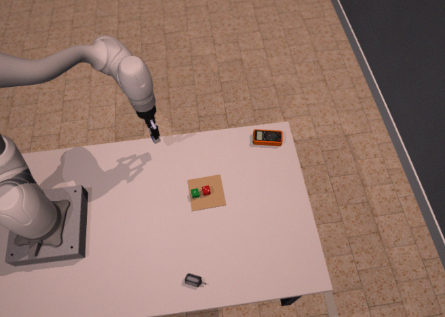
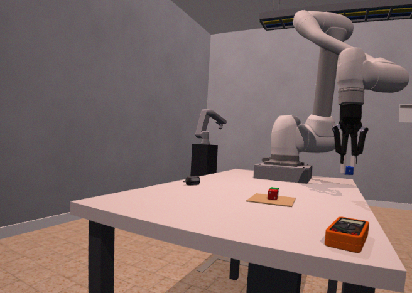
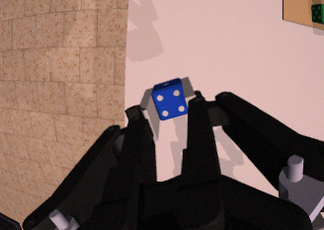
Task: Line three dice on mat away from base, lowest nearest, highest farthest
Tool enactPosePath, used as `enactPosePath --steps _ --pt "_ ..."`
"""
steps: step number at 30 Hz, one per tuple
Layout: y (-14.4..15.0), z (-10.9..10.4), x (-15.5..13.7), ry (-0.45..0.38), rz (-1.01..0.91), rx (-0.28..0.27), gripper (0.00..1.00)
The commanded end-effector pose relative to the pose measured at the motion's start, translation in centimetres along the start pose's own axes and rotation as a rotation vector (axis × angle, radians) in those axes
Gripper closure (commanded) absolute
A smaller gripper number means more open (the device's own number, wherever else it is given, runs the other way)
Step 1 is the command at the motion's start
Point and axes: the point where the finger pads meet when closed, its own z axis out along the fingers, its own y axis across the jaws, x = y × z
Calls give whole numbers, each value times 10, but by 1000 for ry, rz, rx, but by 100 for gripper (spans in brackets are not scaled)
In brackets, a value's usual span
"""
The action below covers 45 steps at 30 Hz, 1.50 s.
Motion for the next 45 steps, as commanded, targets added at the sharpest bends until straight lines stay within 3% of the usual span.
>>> enactPosePath --steps 1,10,13,15,16,17,18,20,21,23,24,26,27,29,30,32,33,34,35,38,45 --pt "-3 -13 1 0 -5 2 76" --pt "3 -12 4 -3 1 2 76" --pt "44 -12 34 -5 46 1 76" --pt "44 -12 34 -5 46 1 76" --pt "69 -13 51 -5 71 1 76" --pt "69 -13 51 -5 71 1 76" --pt "98 -14 66 -5 101 0 76" --pt "100 -14 68 -5 101 0 76" --pt "131 -15 82 -5 132 0 76" --pt "134 -14 84 -5 132 0 76" --pt "165 -15 96 -5 164 -1 76" --pt "170 -15 98 -5 164 0 76" --pt "201 -15 107 -5 194 -1 76" --pt "205 -15 109 -5 194 0 76" --pt "237 -15 117 -5 220 -1 76" --pt "237 -15 117 -5 220 -1 76" --pt "263 -15 122 -5 241 -1 76" --pt "263 -15 122 -5 242 0 76" --pt "282 -14 126 -5 256 0 76" --pt "299 -14 128 -5 269 -1 76" --pt "300 -14 128 -5 273 -1 76"
